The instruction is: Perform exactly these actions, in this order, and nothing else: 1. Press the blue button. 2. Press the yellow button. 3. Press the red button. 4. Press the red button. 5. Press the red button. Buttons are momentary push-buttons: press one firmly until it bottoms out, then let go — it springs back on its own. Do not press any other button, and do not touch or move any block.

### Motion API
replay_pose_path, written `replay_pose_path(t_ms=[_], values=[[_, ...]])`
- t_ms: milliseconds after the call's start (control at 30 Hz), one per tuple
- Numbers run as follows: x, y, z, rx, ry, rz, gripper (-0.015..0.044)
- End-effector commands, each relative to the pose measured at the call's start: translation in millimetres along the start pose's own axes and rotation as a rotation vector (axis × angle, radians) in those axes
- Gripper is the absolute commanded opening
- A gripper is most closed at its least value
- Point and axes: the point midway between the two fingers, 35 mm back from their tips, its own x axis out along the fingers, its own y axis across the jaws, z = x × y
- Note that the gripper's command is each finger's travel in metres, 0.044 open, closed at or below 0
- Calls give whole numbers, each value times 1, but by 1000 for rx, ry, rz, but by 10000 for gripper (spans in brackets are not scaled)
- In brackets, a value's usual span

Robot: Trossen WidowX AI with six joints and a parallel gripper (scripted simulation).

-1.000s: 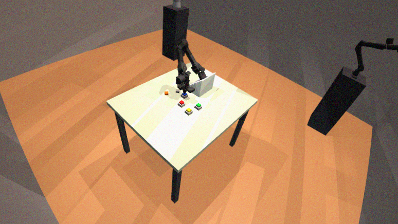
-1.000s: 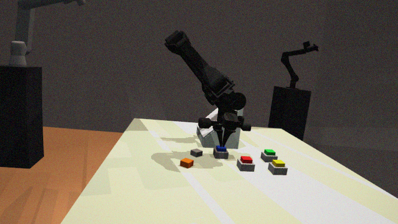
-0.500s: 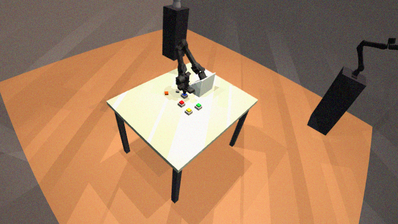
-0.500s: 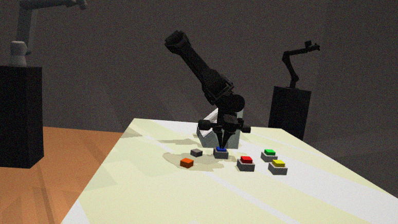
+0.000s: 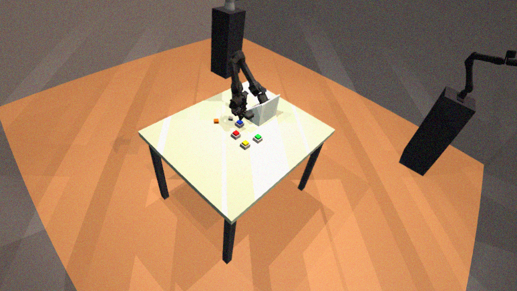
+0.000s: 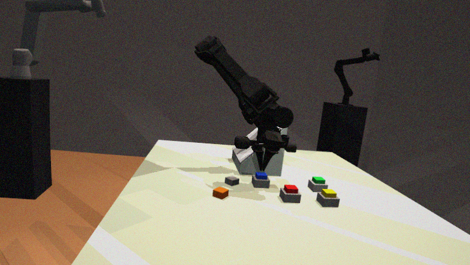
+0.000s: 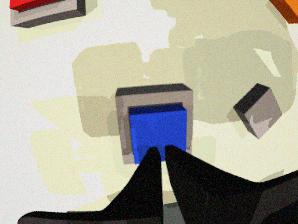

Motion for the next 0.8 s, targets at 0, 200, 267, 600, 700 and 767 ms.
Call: replay_pose_path(t_ms=[0, 200, 267, 600, 700, 767], values=[[-16, -1, 3, 11, -12, 3, 20], [-46, 1, 5, 10, -13, 10, 20], [-70, 0, 4, 10, -12, 8, 20], [-85, 15, 26, 11, -13, 9, 20], [-91, 38, 53, 12, -15, 11, 20], [-94, 55, 69, 13, -16, 13, 20]])
